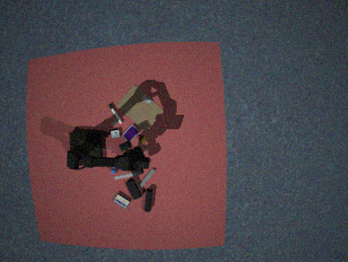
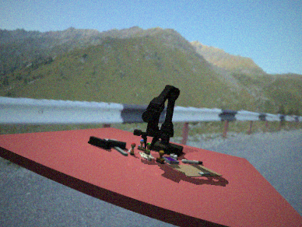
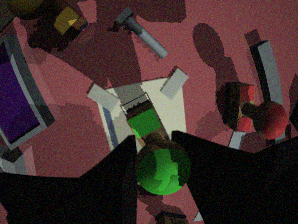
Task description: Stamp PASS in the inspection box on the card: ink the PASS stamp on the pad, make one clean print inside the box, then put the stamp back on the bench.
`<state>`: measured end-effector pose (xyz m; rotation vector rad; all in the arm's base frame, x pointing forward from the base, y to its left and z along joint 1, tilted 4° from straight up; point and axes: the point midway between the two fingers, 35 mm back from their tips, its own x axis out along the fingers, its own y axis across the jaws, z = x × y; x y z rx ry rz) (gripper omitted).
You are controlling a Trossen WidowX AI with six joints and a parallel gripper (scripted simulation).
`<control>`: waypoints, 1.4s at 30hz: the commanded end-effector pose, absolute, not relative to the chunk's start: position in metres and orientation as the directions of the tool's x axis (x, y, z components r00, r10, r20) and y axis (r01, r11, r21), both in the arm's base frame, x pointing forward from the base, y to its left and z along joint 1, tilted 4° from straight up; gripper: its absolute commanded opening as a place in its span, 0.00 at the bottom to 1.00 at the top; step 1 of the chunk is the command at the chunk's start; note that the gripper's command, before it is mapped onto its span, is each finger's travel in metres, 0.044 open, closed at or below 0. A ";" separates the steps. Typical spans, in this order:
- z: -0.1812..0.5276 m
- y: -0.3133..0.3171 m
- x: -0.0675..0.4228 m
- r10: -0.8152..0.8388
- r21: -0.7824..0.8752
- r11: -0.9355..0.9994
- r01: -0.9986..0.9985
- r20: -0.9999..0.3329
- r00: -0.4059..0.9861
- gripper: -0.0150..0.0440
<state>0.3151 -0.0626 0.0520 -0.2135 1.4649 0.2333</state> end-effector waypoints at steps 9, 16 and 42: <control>0.044 -0.061 0.315 0.030 0.003 0.957 -0.289 -0.995 0.090 0.25; 0.043 -0.061 0.315 0.030 0.003 0.957 -0.289 -0.995 0.091 0.25; 0.039 -0.061 0.315 0.030 0.002 0.956 -0.293 -0.995 0.091 0.25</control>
